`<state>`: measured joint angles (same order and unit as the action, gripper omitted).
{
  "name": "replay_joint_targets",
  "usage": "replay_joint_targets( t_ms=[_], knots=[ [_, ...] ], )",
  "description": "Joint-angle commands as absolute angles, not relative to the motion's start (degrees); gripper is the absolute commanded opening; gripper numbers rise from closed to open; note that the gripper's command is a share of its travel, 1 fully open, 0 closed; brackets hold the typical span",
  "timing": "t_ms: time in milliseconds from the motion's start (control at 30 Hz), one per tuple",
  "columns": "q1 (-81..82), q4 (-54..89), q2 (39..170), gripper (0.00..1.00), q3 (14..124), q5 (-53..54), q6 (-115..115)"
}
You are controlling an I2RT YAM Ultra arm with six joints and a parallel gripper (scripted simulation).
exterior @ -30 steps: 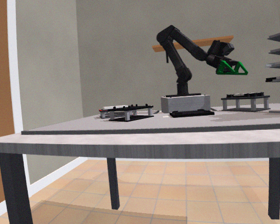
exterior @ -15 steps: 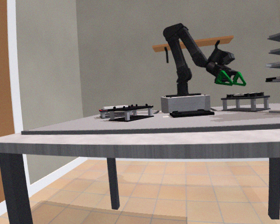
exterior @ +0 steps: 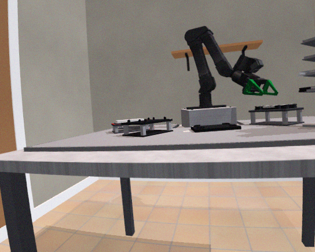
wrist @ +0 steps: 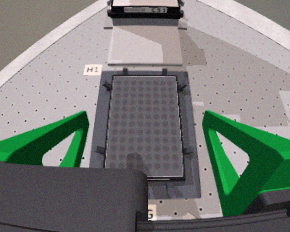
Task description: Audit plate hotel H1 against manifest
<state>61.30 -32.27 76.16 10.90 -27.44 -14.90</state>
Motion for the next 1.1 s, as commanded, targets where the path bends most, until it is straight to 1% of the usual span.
replay_joint_targets(
  t_ms=[0, 700, 1067],
  knots=[
    [61.86, -34.25, 76.16, 1.00, 10.65, -28.23, -15.31],
    [65.00, -39.95, 78.54, 1.00, 6.34, -30.88, -17.24],
    [66.94, -44.99, 81.84, 1.00, 3.93, -32.51, -18.49]
  ],
)
